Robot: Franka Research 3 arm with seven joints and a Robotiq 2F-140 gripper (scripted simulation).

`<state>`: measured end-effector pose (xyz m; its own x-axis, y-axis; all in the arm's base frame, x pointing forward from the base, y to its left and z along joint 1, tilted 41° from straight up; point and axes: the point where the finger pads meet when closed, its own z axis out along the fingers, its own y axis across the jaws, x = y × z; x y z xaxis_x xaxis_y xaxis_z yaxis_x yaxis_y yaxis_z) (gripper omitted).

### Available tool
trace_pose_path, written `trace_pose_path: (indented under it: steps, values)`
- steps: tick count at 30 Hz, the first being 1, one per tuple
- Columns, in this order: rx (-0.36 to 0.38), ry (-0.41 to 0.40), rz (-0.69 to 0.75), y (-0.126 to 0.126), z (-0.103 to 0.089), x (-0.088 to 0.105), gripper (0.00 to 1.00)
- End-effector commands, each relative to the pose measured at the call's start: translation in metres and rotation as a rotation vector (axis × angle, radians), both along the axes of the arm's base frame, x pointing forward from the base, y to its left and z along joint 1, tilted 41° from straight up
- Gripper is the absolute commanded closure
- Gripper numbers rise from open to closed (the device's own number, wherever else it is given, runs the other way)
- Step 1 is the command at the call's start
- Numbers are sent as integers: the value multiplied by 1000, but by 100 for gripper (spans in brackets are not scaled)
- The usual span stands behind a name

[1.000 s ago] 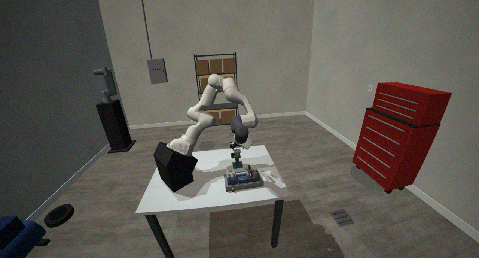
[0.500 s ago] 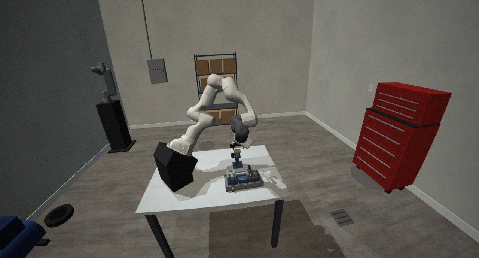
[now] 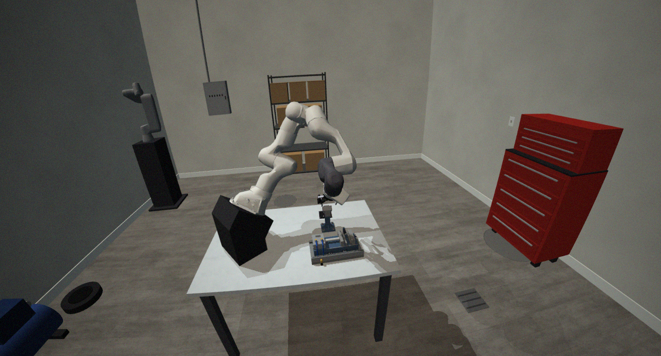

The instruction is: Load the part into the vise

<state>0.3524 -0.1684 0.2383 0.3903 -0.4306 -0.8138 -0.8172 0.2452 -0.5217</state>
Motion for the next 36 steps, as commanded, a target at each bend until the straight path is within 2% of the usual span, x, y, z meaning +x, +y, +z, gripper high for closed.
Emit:
trace_pose_path:
  steps: [1,36]
  values:
    - [8,10,3,-2,1,-3,49]
    - [8,10,3,-18,6,-11,49]
